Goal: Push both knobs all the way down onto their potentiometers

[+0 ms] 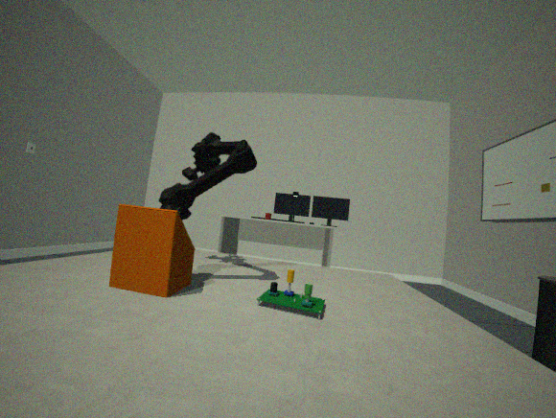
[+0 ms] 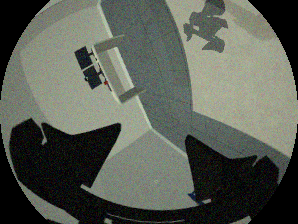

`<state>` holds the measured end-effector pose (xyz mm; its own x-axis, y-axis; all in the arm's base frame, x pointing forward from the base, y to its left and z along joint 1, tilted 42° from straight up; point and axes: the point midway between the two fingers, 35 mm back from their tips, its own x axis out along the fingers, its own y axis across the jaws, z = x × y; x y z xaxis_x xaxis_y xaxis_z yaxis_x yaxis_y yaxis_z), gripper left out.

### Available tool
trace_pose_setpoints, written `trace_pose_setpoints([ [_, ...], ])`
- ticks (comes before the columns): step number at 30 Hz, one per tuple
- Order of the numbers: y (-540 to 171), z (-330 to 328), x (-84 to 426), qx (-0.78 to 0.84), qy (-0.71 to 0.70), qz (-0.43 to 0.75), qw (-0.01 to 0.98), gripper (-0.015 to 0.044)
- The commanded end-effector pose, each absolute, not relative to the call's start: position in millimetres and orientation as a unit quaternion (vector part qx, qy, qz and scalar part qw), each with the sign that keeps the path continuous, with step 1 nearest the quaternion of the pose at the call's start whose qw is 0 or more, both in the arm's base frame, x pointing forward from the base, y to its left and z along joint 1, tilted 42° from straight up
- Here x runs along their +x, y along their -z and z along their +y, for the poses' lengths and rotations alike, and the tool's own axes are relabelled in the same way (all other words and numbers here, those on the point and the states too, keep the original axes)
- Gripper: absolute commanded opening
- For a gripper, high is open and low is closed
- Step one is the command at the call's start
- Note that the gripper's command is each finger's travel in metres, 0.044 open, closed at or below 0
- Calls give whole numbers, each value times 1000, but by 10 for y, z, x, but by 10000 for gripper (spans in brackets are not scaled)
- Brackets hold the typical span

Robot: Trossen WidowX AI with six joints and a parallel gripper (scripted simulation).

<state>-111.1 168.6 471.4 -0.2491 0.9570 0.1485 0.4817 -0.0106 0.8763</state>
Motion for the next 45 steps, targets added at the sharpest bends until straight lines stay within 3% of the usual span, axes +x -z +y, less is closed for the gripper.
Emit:
trace_pose_setpoints([
  [1,-4712,1691,-1112,552,-448,651,266,374],
  [15,-4507,2134,-1121,563,-437,610,347,6],
  [32,-4162,2768,-855,575,-387,578,431,0],
  [45,-3763,3235,-373,587,-307,560,497,0],
])
